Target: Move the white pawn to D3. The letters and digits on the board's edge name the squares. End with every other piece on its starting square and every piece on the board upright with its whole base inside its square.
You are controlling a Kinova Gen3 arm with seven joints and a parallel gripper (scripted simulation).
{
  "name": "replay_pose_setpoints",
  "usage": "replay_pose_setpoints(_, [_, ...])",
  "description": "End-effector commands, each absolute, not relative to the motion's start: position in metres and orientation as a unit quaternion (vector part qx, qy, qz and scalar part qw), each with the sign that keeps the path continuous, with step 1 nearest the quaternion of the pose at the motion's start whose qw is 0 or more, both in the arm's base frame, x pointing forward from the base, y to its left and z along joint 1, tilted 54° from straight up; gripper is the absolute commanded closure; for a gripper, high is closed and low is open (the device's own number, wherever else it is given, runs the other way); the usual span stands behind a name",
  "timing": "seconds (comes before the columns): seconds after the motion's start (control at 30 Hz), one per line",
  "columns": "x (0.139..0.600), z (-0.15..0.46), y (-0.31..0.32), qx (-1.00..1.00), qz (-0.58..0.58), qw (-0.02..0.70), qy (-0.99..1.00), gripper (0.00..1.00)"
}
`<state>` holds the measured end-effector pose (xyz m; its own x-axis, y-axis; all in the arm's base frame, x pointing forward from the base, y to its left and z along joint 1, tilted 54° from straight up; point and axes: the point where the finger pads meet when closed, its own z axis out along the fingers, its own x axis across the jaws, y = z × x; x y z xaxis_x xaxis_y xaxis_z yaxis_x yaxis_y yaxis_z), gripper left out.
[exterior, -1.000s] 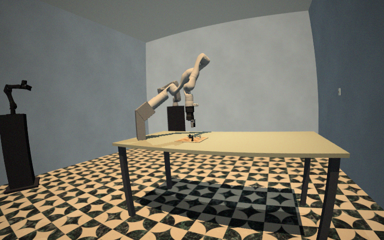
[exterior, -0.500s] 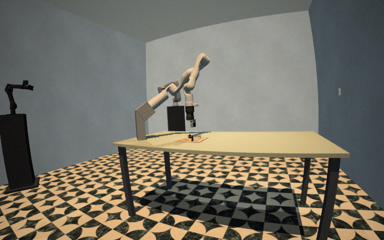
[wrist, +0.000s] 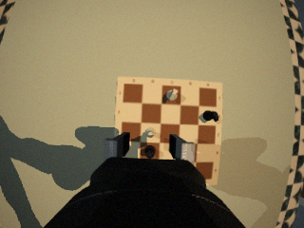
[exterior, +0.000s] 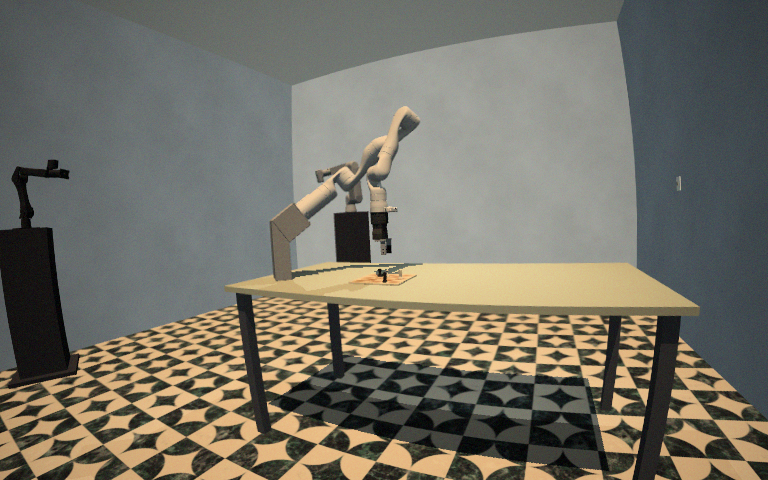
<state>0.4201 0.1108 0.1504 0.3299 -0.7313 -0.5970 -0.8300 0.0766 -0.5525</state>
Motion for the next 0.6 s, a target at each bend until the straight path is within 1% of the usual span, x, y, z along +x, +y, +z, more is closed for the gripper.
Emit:
replay_pose_setpoints(0.0, [0.420, 0.152, 0.108, -0.677, 0.052, 0.454, 0.577, 0.00])
replay_pose_setpoints(0.57, [0.405, 0.171, 0.086, -0.677, 0.052, 0.454, 0.577, 0.00])
